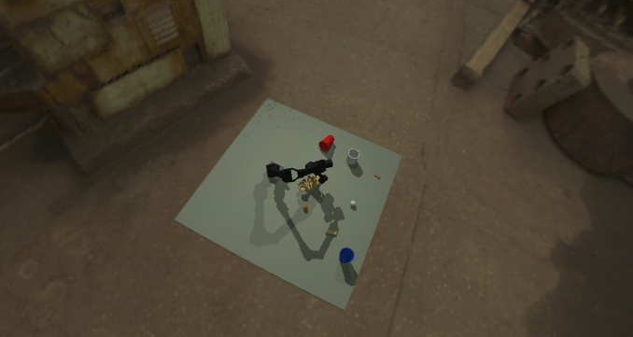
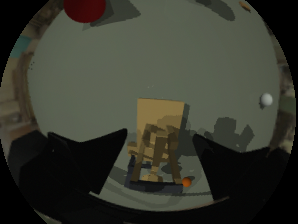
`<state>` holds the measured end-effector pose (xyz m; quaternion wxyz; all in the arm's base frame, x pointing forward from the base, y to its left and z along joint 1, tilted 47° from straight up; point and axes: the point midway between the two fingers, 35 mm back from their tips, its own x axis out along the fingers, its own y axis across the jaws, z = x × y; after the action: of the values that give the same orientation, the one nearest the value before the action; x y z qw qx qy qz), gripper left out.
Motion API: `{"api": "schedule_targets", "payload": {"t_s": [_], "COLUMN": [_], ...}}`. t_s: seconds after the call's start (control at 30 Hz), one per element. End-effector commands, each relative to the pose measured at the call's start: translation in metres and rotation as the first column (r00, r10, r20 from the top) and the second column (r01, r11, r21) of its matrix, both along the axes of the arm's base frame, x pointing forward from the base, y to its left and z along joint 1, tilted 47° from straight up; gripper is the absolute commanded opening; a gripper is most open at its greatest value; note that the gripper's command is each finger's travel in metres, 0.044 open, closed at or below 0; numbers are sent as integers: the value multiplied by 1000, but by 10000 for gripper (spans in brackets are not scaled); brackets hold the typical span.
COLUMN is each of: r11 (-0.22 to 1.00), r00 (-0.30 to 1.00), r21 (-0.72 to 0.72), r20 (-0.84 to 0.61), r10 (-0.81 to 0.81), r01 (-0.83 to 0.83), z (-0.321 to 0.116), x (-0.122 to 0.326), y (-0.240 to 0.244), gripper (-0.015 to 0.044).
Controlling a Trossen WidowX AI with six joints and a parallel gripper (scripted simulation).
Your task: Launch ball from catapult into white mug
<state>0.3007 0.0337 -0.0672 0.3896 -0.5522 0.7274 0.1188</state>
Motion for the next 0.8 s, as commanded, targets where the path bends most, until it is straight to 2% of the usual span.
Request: {"api": "schedule_targets", "payload": {"t_s": [0.0, 0.53, 0.77], "r11": [1000, 1000, 1000], "r00": [1000, 1000, 1000], "r21": [-5, -7, -2], "r20": [-2, -2, -1], "r10": [5, 4, -1], "r01": [-5, -4, 1], "z": [-6, -20, -18], "x": [-1, -4, -3], "y": [-7, -23, -20], "gripper": [440, 440, 256]}}
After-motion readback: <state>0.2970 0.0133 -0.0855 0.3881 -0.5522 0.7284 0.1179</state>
